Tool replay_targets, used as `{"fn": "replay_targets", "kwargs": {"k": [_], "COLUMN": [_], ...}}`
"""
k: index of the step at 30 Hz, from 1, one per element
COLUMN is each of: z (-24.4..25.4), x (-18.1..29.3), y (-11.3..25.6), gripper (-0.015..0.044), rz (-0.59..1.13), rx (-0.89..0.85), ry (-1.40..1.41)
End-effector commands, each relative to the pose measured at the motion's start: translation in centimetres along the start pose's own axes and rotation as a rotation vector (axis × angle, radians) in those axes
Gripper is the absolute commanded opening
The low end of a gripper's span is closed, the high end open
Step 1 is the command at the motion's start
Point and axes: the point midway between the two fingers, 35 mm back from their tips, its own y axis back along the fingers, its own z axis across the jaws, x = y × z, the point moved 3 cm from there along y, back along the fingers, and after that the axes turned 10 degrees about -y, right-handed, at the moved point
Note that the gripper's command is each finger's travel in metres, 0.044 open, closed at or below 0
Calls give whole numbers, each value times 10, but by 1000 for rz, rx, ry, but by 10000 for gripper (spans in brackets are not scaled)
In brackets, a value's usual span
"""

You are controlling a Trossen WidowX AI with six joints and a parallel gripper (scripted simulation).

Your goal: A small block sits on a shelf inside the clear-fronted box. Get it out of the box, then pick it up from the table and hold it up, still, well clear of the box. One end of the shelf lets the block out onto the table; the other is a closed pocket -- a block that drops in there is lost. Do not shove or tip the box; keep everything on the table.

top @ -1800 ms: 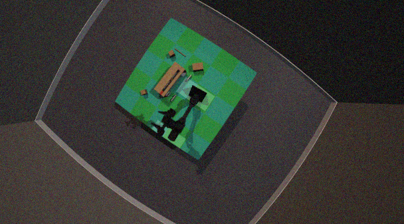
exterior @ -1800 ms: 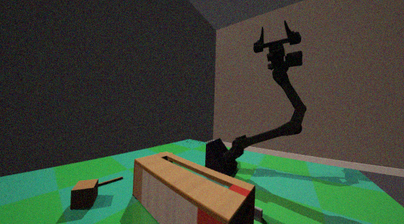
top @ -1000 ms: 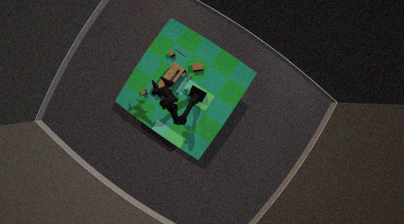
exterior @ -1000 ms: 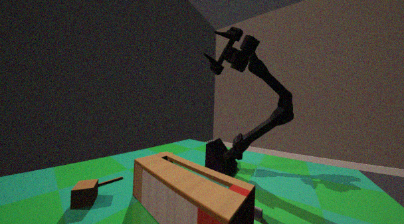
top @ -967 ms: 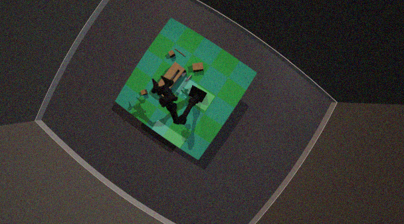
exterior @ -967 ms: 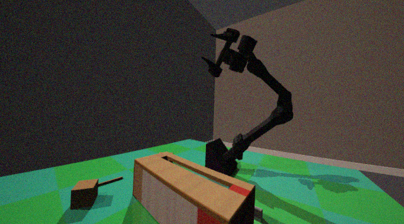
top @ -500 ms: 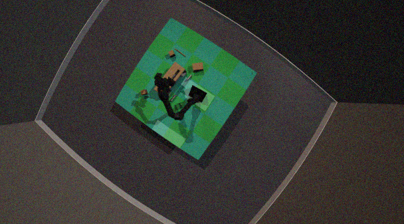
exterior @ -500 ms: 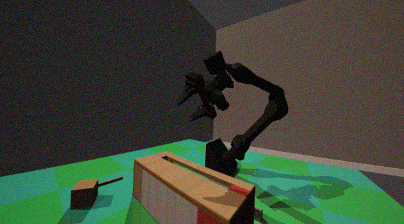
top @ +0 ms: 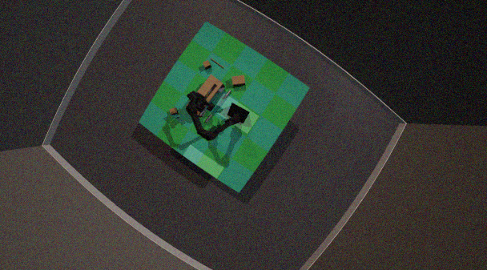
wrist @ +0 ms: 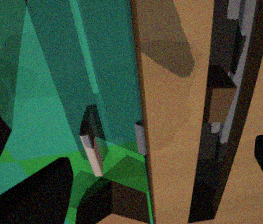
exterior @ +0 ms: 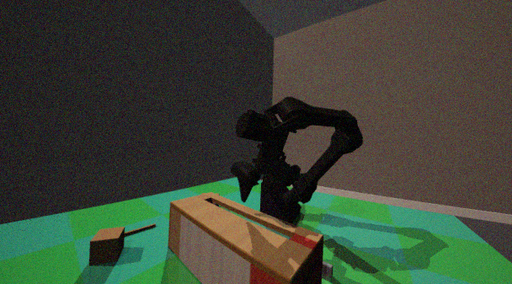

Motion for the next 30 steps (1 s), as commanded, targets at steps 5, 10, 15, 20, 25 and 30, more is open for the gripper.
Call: {"fn": "replay_targets", "kwargs": {"k": [5, 10, 15, 20, 25, 30], "z": [3, 3, 4, 4, 5, 6], "x": [0, -4, -8, -12, -16, -20], "y": [-4, -11, -18, -25, -32, -39], "gripper": [400, 400, 400, 400, 400, 400], "rz": [5, 6, 6, 6, 6, 6], "rx": [-31, -31, -31, -30, -30, -30], "ry": [2, 2, 2, 2, 3, 3]}}
